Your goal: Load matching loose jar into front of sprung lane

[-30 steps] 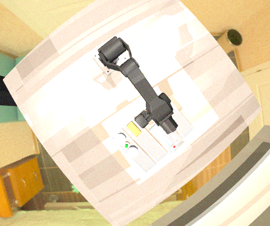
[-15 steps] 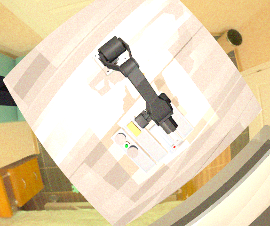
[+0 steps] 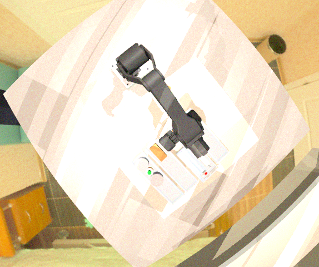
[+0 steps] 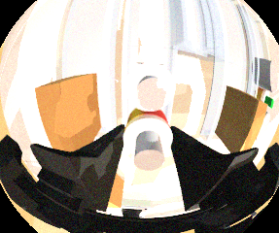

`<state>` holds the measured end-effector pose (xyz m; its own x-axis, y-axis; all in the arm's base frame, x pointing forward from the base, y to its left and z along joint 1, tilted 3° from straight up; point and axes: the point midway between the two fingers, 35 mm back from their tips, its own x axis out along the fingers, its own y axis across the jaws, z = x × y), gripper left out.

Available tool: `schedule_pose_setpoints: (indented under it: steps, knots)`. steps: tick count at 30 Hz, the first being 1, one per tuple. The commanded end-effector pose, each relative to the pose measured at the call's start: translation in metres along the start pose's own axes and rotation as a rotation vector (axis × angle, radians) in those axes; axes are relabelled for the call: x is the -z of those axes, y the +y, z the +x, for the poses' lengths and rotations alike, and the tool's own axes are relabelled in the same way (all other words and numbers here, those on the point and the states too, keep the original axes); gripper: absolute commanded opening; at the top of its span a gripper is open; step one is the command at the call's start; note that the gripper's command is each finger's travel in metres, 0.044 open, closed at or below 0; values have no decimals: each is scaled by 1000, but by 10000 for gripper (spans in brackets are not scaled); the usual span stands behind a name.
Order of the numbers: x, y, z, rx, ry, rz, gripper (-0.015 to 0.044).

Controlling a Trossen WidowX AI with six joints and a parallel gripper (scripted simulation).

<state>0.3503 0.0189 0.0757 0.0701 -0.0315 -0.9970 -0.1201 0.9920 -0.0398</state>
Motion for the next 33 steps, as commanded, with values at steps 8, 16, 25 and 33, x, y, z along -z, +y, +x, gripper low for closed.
schedule_pose_setpoints:
  steps: [8,16,25,33]
  knots:
    - [-5,0,8,0,-15,3,0]
    - [-4,0,10,0,-15,3,0]
    - [-4,0,13,0,-15,3,0]
    - [-4,0,13,0,-15,3,0]
